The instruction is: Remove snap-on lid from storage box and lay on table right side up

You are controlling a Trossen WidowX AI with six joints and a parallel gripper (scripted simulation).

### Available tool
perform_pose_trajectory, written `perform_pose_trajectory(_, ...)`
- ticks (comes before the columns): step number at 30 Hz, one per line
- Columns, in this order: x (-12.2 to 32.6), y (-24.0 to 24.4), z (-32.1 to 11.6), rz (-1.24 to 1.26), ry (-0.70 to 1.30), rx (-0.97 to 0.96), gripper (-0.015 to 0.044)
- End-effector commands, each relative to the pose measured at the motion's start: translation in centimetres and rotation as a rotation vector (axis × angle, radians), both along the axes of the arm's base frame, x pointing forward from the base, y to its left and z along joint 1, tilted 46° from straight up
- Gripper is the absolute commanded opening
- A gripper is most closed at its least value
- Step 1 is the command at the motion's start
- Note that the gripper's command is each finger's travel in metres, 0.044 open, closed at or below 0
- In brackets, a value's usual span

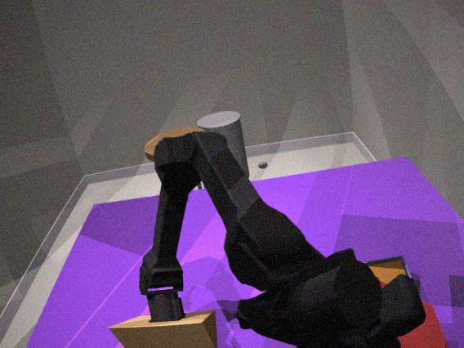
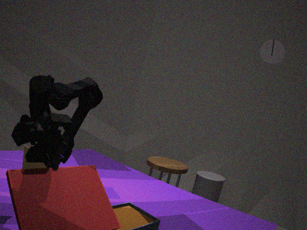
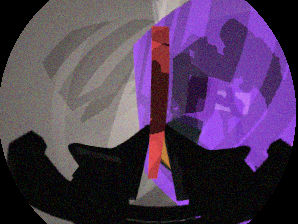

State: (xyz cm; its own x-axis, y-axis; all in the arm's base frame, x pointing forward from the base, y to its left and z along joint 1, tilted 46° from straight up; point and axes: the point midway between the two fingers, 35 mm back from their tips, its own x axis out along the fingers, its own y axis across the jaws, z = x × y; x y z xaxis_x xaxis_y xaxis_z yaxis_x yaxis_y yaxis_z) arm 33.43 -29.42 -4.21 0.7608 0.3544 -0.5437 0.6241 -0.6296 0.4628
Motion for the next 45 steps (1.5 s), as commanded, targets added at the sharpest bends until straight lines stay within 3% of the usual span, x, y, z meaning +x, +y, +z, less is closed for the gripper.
perform_pose_trajectory(1, -0.3, -1.0, -0.4, -0.001, -0.011, -0.009, 0.0)
perform_pose_trajectory(45, -2.4, -5.3, -5.3, -0.001, -0.01, -0.013, 0.0)
